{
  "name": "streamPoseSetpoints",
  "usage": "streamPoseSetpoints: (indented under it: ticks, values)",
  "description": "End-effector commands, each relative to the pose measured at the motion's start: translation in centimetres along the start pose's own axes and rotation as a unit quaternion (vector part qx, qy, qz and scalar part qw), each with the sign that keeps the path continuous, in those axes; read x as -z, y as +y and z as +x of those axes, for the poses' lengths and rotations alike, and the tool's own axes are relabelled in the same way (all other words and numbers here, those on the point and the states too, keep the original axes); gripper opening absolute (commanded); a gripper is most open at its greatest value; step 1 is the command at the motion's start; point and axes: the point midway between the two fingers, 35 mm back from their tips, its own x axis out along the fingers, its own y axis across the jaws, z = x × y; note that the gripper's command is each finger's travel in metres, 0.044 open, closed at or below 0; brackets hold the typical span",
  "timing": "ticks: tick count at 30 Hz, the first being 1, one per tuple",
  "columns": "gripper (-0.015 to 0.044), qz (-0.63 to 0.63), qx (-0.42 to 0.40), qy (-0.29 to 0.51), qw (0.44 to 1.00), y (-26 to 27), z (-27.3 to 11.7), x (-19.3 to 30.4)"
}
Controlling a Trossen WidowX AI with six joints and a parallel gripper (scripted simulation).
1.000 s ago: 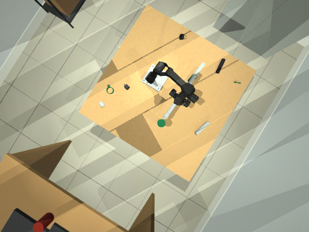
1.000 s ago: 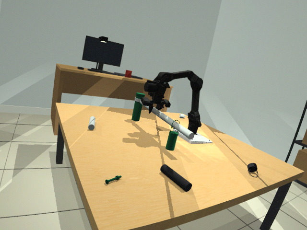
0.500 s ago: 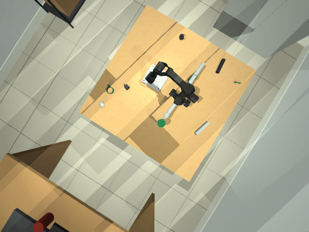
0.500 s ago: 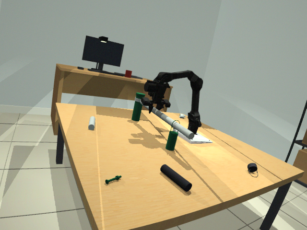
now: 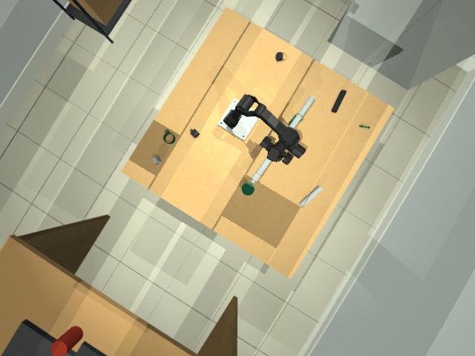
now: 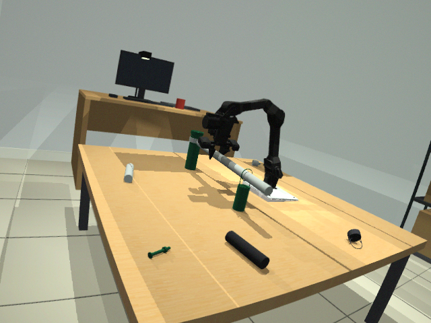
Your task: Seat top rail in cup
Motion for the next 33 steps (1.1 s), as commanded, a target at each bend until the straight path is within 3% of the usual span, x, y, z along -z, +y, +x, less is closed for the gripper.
streamPoseSetpoints:
  ticks: [1, 33]
  values:
    - [0.0000, 0.002, 0.000, -0.006, 1.000, -0.09, -0.18, -0.61]
    - [0.0000, 0.000, 0.001, 0.002, 1.000, -0.03, 0.04, -0.20]
